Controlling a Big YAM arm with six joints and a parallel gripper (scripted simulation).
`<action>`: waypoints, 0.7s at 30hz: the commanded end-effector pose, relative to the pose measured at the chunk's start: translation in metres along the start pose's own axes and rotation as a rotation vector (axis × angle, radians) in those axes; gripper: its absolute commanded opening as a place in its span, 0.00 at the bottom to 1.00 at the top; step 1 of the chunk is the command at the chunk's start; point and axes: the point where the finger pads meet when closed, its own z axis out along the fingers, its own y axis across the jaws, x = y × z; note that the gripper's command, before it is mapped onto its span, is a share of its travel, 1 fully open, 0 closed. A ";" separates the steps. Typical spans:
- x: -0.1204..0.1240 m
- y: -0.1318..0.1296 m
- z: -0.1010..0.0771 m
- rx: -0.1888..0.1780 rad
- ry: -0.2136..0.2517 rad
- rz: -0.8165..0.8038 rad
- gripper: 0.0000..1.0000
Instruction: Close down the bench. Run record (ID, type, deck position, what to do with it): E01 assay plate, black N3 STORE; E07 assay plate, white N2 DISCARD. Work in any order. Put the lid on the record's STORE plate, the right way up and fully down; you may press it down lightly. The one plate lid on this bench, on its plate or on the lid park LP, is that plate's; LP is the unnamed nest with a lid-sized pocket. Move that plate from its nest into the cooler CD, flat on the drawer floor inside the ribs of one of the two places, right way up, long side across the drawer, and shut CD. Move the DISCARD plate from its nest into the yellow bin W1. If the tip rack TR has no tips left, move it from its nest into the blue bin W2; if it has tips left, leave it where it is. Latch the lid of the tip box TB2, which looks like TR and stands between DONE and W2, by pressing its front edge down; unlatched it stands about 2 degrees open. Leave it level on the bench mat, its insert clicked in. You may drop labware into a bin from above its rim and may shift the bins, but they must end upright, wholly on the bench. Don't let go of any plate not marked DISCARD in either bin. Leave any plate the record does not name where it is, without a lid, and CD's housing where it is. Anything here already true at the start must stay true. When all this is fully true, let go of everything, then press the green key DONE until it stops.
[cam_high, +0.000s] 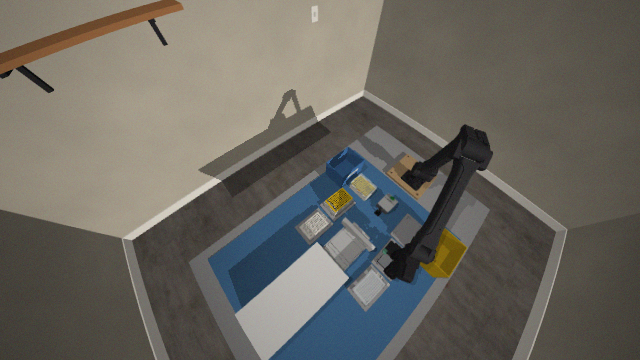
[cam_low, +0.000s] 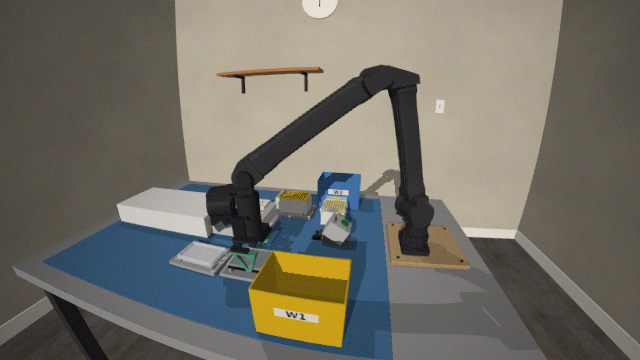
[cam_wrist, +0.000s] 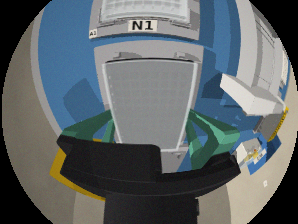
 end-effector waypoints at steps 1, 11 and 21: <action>-0.024 0.012 -0.036 -0.026 -0.076 -0.007 0.00; -0.025 0.012 -0.044 -0.028 -0.081 -0.007 0.00; -0.018 0.008 -0.047 -0.021 -0.062 -0.007 0.00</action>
